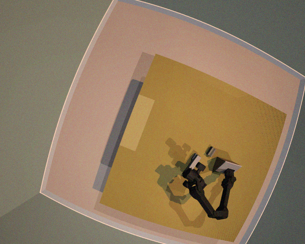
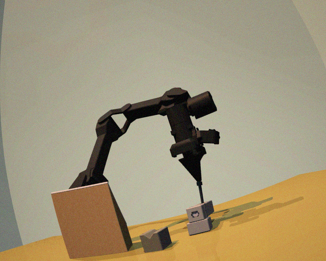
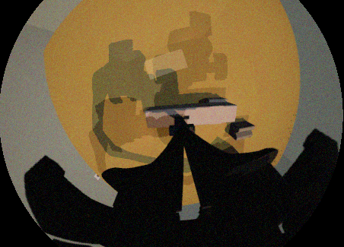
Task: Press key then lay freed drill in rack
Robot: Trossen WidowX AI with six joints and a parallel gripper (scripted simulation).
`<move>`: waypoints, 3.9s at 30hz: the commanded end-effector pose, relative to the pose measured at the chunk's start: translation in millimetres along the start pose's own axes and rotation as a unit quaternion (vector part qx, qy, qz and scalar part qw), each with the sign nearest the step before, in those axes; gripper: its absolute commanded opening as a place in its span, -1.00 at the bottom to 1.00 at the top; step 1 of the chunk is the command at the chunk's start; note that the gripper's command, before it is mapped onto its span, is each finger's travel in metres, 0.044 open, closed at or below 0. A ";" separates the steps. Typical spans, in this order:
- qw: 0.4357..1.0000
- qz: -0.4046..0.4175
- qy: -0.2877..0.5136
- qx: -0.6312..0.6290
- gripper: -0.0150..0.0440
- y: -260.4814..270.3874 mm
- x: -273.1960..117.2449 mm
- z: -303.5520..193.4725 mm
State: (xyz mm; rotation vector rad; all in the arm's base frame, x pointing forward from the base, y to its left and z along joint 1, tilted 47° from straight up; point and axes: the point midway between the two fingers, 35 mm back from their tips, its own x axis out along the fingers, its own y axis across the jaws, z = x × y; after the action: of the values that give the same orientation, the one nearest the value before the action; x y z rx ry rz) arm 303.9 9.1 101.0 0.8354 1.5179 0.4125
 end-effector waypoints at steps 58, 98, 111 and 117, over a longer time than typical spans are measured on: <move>1.000 0.002 0.024 0.003 0.22 1.9 -27.2 1.9; 0.709 0.017 0.016 -0.705 1.00 -162.1 53.4 -8.0; 0.709 0.016 0.016 -0.705 1.00 -159.1 65.2 -7.5; 0.709 0.016 0.016 -0.705 1.00 -156.5 74.8 -7.5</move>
State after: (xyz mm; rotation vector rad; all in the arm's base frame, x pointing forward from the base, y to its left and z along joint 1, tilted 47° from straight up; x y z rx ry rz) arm 262.4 -46.5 -57.3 -0.4082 0.7758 1.3638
